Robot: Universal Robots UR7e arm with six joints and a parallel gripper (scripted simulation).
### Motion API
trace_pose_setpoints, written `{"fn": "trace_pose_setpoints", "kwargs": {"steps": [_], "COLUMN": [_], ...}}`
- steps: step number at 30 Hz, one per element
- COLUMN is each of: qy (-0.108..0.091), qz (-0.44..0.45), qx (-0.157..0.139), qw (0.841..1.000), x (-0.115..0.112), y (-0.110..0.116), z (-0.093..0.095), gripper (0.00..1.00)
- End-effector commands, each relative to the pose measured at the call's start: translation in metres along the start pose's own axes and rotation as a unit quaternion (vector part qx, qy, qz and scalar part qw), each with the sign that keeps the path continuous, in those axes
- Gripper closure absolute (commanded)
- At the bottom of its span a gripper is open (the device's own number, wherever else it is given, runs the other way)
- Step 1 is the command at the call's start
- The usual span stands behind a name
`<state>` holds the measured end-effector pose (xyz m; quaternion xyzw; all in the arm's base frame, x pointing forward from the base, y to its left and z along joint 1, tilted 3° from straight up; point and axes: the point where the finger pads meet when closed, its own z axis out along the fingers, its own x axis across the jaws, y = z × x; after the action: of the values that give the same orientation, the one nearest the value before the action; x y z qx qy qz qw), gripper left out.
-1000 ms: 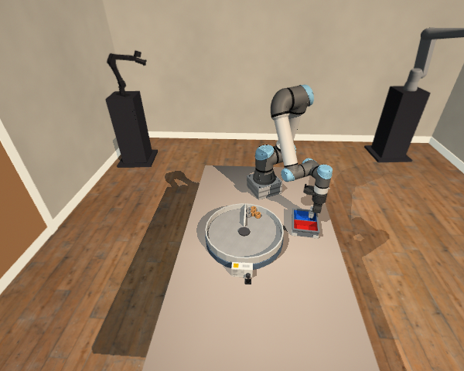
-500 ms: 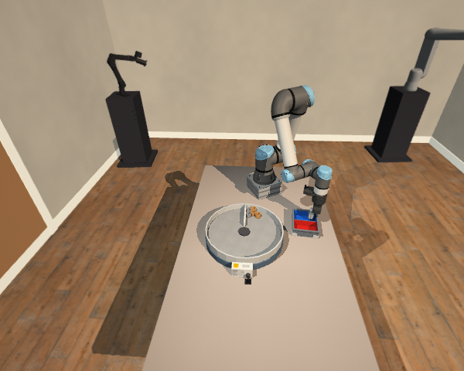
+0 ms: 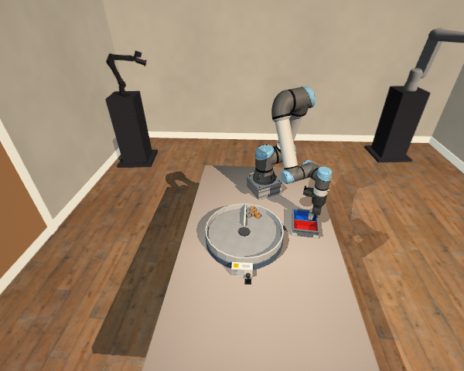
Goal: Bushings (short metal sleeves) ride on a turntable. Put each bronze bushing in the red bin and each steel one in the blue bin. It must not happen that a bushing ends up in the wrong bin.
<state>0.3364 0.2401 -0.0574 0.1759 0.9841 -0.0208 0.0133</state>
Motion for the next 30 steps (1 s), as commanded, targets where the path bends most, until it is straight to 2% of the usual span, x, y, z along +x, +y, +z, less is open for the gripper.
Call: {"fn": "trace_pose_setpoints", "kwargs": {"steps": [1,16,30], "qy": [-0.001,-0.001,-0.001], "qz": [0.000,0.000,0.000], "qx": [-0.001,-0.001,-0.001], "qw": [1.000,1.000,1.000], "x": [0.000,0.000,0.000], "y": [0.000,0.000,0.000], "z": [0.000,0.012,0.012], "gripper": [1.00,1.00,1.00]}}
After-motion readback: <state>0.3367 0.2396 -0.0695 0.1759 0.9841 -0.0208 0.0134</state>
